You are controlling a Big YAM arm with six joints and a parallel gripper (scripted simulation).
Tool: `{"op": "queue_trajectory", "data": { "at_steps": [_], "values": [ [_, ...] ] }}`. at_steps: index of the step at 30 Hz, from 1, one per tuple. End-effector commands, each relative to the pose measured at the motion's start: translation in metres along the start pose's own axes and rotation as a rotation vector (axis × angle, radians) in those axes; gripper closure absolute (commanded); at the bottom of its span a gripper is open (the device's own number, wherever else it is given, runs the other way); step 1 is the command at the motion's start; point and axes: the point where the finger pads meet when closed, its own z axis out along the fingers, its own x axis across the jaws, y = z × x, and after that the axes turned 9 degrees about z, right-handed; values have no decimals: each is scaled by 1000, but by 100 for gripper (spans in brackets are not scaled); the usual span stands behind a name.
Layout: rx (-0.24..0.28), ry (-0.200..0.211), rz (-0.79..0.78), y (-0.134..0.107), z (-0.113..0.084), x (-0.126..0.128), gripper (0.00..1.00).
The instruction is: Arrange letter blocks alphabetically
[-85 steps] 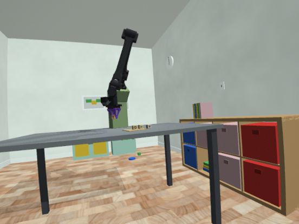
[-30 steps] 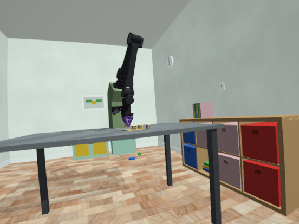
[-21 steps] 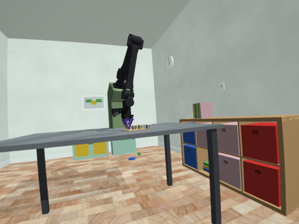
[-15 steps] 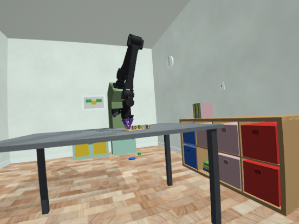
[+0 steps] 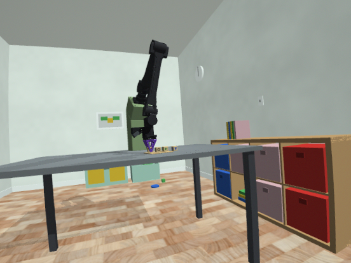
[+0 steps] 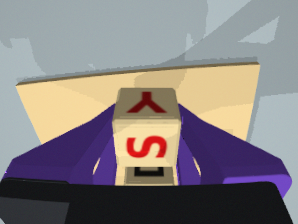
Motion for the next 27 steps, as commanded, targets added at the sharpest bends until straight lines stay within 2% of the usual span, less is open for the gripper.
{"op": "queue_trajectory", "data": {
  "at_steps": [1,27],
  "values": [
    [-2,8,8,-1,0,2,74],
    [1,10,5,-5,-1,7,74]
  ]
}}
